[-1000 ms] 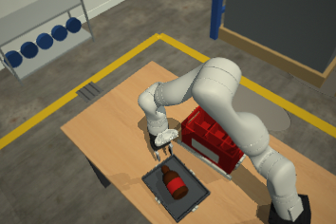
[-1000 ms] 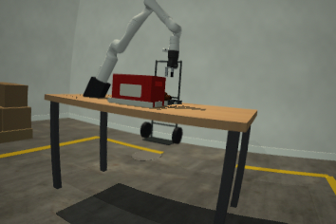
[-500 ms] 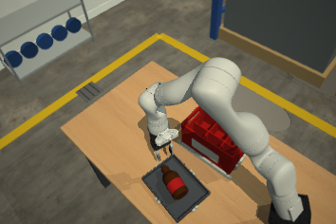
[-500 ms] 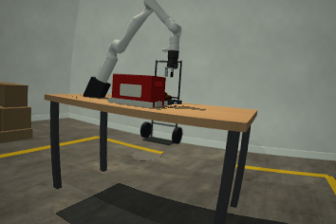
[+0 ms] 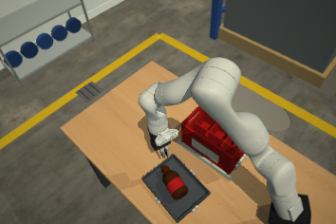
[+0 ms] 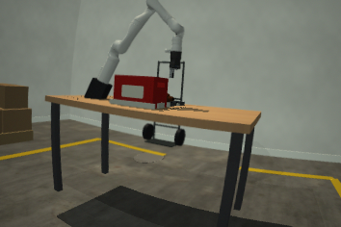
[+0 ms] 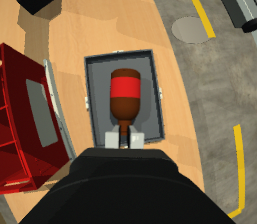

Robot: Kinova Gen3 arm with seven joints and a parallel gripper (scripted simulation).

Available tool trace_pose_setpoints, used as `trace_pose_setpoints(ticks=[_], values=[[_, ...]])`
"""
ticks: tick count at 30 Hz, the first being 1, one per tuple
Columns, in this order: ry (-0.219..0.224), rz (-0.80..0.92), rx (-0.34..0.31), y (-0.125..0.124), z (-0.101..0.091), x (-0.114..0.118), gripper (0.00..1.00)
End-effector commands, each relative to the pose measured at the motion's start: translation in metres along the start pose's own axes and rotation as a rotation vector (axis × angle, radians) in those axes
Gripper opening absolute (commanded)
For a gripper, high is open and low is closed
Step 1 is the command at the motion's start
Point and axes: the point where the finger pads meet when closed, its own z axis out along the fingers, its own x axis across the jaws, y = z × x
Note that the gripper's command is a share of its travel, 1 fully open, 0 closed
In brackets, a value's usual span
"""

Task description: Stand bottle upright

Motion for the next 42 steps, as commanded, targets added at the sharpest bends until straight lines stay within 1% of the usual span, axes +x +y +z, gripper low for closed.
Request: trace_pose_setpoints(ticks=[1, 30, 31, 42], values=[[0.000, -0.005, -0.002, -0.0002, 0.0014, -0.0001, 0.00], [0.000, -0.005, -0.002, -0.0003, 0.0014, -0.0001, 0.00], [0.000, -0.005, -0.002, -0.0003, 0.0014, -0.0001, 1.00], [0.000, -0.005, -0.002, -0.0003, 0.0014, -0.0001, 1.00]])
